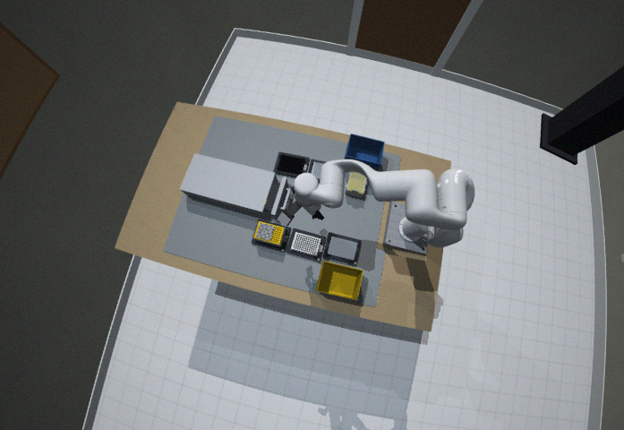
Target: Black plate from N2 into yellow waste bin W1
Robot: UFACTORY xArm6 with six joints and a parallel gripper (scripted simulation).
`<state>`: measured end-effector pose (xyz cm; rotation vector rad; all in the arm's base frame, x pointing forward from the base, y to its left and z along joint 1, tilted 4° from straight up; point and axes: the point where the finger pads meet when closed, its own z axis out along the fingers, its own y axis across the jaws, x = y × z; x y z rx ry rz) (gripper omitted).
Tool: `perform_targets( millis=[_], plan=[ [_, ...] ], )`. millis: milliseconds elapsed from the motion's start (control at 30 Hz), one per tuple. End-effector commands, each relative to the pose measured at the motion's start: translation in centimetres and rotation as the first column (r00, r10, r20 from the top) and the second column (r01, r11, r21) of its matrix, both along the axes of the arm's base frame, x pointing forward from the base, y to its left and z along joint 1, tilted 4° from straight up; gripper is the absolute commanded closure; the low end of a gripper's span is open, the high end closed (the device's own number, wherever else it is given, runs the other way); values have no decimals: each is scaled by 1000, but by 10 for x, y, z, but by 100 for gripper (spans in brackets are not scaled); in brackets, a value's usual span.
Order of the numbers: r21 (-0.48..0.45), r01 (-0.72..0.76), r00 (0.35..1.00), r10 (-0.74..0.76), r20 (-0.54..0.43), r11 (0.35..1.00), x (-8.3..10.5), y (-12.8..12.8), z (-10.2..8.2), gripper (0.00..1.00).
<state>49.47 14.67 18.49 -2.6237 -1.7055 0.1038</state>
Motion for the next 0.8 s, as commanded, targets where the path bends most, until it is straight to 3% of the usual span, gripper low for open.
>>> perform_targets(
  millis=[0, 233, 333, 767],
  plan=[
    [-4, 166, 986, -166, 14, 986, -5, -13, 5, 0],
    [-7, 364, 931, -363, 17, 932, -15, -33, 9, 0],
    [-7, 368, 930, -368, 17, 930, -15, -33, 9, 0],
    [-13, 688, 725, -688, 21, 725, -37, -68, 14, 0]
  ],
)
